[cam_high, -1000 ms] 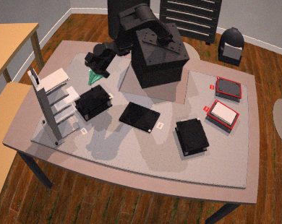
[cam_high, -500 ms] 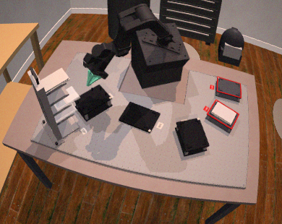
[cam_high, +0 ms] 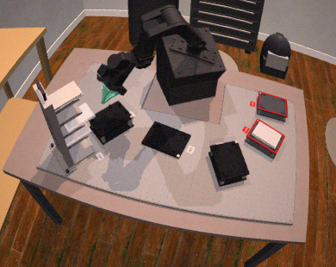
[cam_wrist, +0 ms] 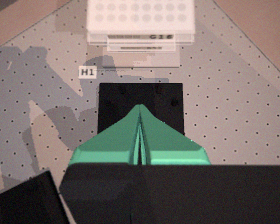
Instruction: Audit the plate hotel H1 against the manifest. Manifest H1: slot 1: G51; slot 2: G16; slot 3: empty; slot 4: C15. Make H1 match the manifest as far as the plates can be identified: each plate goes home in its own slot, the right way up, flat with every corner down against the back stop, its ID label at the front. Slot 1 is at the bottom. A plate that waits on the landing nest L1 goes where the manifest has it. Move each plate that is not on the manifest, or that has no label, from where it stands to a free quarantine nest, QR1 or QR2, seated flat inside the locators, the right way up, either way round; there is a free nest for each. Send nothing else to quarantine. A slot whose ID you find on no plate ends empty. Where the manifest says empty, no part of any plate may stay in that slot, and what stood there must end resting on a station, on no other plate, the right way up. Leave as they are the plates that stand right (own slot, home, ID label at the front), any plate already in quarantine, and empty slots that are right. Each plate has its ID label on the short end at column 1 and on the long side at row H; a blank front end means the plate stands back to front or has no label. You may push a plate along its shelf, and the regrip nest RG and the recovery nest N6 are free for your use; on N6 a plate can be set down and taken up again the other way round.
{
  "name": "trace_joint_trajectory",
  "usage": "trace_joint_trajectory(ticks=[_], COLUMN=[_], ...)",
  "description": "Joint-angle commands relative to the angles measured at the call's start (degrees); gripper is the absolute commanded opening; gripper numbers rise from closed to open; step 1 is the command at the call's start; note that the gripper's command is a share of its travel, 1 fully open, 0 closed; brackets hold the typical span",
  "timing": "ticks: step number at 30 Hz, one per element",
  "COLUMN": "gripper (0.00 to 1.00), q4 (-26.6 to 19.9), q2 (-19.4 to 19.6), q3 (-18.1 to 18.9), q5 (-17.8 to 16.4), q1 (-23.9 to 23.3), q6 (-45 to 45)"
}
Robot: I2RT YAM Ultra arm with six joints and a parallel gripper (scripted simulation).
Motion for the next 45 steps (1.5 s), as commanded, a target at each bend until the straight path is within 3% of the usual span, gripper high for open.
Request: trace_joint_trajectory(ticks=[1, 45], gripper=[0.0, 0.0], q4=[0.05, -4.62], q2=[-0.25, 0.99], q3=[0.61, 6.87], q5=[0.43, 1.26], q1=[-0.14, 0.87], q6=[0.08, 0.75])
